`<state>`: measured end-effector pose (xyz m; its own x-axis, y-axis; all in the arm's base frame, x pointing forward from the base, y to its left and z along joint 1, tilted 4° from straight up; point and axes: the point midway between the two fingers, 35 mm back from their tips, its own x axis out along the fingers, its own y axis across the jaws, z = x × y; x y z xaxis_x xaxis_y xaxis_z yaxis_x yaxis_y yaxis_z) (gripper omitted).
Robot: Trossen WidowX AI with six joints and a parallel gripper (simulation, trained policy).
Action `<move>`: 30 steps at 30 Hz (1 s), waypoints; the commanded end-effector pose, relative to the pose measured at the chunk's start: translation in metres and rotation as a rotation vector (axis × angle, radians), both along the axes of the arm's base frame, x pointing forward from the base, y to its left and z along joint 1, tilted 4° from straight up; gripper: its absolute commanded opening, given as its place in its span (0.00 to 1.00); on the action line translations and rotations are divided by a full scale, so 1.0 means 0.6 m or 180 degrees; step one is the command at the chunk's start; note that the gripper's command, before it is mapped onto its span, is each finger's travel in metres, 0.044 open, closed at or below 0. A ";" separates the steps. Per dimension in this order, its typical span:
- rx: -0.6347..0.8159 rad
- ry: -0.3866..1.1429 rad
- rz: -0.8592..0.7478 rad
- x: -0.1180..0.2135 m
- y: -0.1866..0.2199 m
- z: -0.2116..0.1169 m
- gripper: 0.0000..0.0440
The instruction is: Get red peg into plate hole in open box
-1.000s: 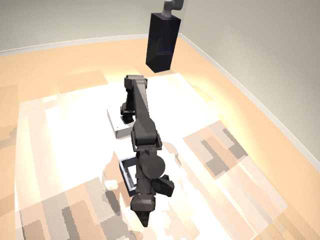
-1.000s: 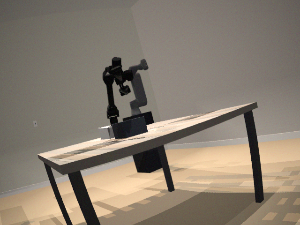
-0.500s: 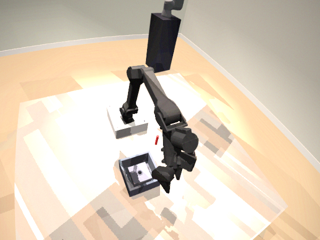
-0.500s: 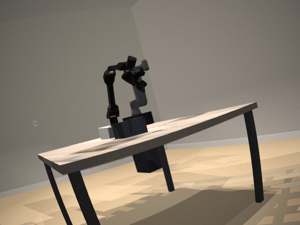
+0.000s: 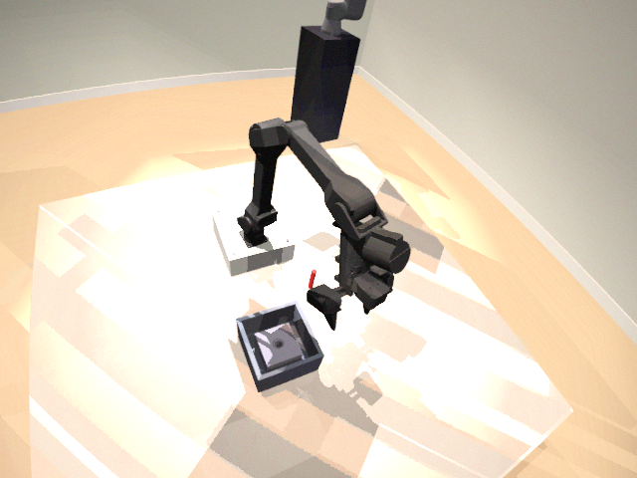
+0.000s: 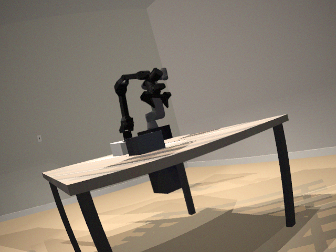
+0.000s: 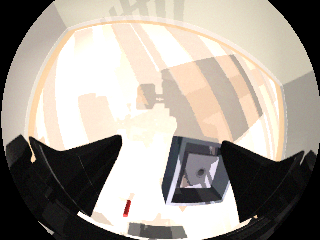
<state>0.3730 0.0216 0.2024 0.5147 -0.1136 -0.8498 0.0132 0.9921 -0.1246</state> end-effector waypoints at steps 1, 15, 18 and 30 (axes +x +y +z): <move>0.0151 0.0130 -0.0251 -0.030 0.018 -0.014 1.00; 0.0609 0.0869 -0.1505 -0.182 0.088 -0.093 1.00; 0.0632 0.1008 -0.1773 -0.214 0.096 -0.111 1.00; 0.0627 0.1273 -0.2592 -0.280 0.109 -0.186 1.00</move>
